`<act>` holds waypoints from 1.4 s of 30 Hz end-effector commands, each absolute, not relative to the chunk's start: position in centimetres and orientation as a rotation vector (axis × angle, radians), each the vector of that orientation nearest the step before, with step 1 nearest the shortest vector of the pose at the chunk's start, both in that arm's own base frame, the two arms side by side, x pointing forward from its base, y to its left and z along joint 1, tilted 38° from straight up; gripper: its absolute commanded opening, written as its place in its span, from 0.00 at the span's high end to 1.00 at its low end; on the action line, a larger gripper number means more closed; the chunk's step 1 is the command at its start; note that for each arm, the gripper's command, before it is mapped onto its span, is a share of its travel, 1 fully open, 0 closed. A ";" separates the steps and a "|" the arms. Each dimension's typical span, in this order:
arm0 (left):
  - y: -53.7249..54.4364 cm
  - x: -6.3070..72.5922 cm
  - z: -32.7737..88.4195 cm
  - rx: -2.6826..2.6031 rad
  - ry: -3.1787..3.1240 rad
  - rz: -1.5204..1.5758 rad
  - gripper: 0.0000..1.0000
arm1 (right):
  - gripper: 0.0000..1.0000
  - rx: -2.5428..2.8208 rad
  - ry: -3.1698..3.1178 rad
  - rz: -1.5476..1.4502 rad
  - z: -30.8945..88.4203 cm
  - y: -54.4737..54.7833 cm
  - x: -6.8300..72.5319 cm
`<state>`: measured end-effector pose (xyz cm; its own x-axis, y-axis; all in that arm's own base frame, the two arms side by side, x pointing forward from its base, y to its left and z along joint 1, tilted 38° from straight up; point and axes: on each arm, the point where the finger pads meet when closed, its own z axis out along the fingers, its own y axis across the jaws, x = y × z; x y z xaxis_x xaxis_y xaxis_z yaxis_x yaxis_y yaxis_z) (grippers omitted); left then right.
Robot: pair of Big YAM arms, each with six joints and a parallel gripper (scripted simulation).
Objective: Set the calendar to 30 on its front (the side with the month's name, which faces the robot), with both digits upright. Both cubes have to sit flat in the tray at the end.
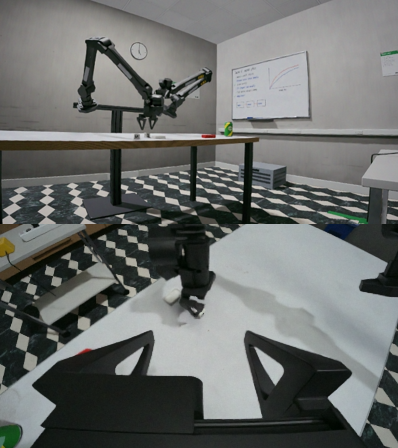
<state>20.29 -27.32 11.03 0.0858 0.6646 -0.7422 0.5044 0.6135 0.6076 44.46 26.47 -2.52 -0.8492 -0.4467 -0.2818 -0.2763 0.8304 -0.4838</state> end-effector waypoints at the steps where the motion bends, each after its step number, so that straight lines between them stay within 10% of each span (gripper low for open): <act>1: -27.5 20.3 11.0 1.004 1.568 0.152 0.00 | 0.00 -0.186 2.644 -0.517 -0.8 25.5 45.4; 40: -27.5 20.3 11.0 1.004 1.568 0.152 0.00 | 0.00 1.043 2.502 -0.040 1.3 24.0 46.4; 42: -27.5 20.3 11.0 1.004 1.568 0.152 0.00 | 0.11 1.034 2.500 -0.031 1.3 24.2 46.6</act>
<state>20.29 -27.32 11.03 0.0858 0.6646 -0.7422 0.5044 0.6135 0.6076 46.28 24.04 0.43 -0.6398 0.6564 -0.3999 0.6738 0.7293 0.1190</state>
